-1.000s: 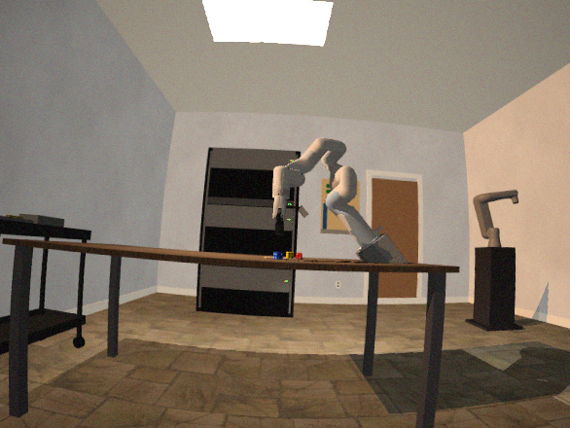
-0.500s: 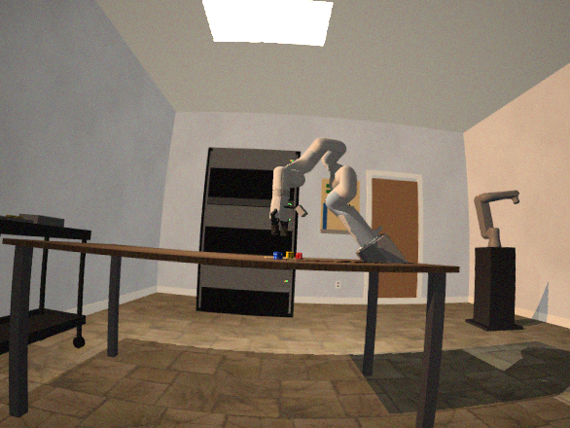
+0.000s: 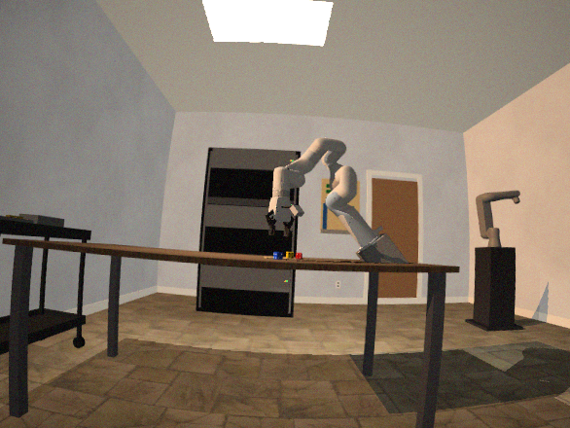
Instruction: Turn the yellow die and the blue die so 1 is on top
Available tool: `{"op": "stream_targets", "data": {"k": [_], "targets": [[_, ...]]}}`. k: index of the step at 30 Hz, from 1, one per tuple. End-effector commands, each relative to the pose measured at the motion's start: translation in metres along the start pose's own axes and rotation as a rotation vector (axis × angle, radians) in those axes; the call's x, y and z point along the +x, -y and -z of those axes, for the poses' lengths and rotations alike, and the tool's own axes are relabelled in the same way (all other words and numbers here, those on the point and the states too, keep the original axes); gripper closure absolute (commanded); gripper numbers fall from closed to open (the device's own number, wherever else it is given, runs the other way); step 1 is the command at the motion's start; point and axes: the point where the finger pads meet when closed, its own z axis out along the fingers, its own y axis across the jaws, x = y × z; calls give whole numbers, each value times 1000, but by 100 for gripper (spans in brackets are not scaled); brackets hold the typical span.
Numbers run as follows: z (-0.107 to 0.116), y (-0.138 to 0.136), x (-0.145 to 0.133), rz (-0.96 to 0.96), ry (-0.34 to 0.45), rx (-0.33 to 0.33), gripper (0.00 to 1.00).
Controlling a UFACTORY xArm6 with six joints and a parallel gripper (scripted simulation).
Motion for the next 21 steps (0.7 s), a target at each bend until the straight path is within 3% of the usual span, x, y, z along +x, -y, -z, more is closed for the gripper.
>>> {"op": "stream_targets", "data": {"k": [1,15,16,21], "targets": [[0,-1,-1,-153,17,1,0],[0,-1,-1,-222,17,0,0],[0,-1,-1,-222,17,0,53],[0,-1,-1,-222,17,0,53]]}}
